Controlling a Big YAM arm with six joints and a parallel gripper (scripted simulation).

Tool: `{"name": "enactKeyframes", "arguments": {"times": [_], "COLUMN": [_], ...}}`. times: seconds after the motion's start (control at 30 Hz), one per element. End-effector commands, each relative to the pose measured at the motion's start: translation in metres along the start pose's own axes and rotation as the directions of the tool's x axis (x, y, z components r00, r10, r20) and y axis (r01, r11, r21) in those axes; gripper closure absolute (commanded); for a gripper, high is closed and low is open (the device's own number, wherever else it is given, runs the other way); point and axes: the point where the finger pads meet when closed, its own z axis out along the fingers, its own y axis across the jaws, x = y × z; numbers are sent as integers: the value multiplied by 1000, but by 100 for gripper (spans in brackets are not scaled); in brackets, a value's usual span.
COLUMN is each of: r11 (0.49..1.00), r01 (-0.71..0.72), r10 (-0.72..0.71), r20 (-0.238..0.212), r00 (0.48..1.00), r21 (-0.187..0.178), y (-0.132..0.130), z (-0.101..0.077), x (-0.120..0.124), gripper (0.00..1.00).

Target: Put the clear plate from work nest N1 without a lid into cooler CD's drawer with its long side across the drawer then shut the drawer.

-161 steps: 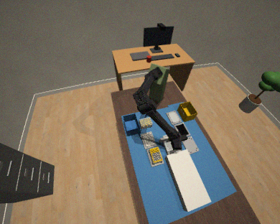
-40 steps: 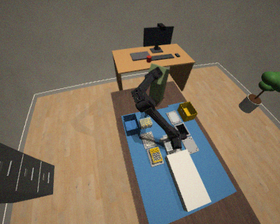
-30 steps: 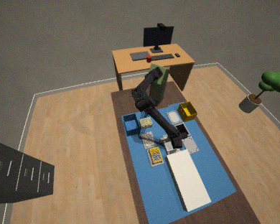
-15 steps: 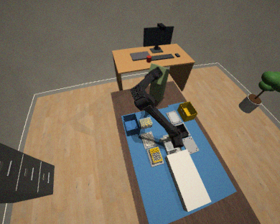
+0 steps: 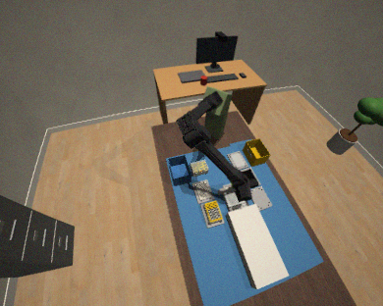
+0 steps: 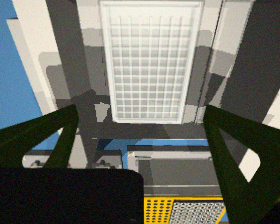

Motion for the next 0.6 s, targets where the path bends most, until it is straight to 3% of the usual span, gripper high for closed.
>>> {"name": "enactKeyframes", "arguments": {"times": [0.0, 0.37, 0.4, 0.57], "r11": [999, 999, 1000, 999], "r01": [-12, -11, 11, -13], "r10": [11, 10, -12, 13], "r20": [14, 14, 16, 14], "r00": [1000, 1000, 1000, 1000], "r21": [35, 34, 4, 36], "y": [-16, -14, -1, -16], "z": [-26, -38, -26, -46], "x": [-4, -4, -14, -3], "gripper": [0, 0, 0, 0]}}
